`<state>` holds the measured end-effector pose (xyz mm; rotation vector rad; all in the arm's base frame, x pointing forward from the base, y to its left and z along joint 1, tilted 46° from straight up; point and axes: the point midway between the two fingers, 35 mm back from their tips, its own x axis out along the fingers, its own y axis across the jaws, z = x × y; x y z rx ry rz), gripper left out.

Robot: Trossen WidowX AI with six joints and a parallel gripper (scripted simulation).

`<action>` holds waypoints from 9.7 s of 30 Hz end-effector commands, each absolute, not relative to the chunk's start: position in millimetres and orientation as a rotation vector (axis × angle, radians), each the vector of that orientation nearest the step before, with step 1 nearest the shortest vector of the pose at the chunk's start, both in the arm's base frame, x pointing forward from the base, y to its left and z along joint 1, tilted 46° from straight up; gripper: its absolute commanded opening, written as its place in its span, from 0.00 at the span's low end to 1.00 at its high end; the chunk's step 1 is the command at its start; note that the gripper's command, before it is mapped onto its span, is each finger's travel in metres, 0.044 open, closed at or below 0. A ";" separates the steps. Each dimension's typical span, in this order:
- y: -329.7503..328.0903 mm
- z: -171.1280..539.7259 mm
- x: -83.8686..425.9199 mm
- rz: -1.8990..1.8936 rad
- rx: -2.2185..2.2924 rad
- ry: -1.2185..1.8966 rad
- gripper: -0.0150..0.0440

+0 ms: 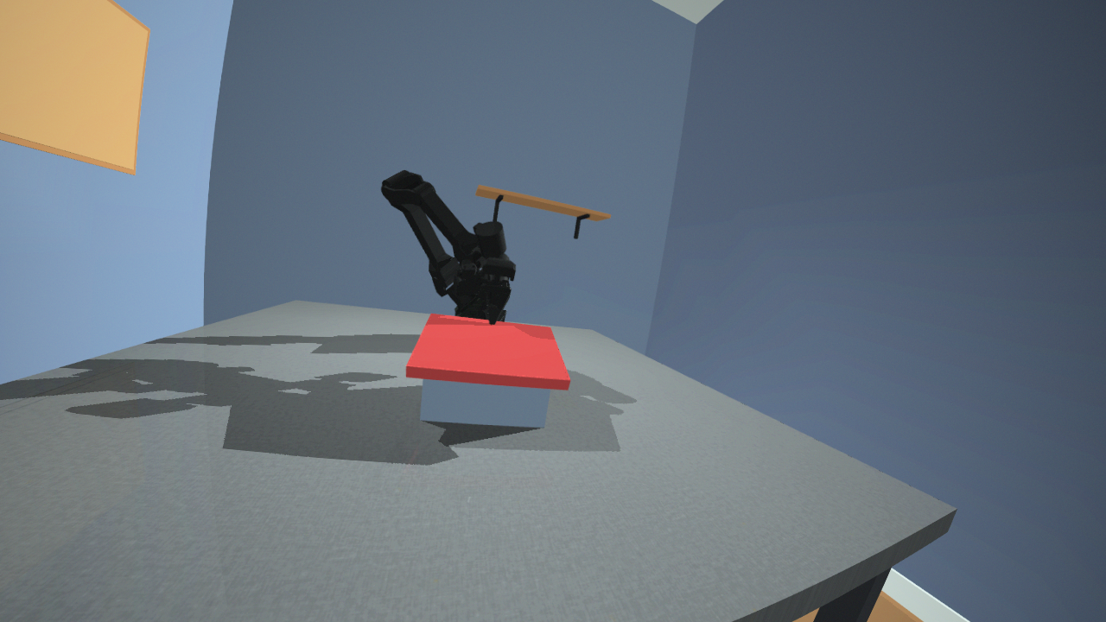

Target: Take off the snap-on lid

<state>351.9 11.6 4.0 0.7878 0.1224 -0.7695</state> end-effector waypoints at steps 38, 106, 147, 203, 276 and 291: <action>48.9 47.4 381.2 -0.765 0.795 0.116 0.25; 73.1 104.2 390.8 -0.765 0.796 0.117 0.25; 19.0 160.6 366.5 -0.766 0.791 0.118 0.25; -54.5 238.7 333.1 -0.766 0.787 0.118 0.25; -133.4 300.1 300.0 -0.765 0.783 0.112 0.25; -141.9 292.1 299.5 -0.765 0.782 0.112 0.25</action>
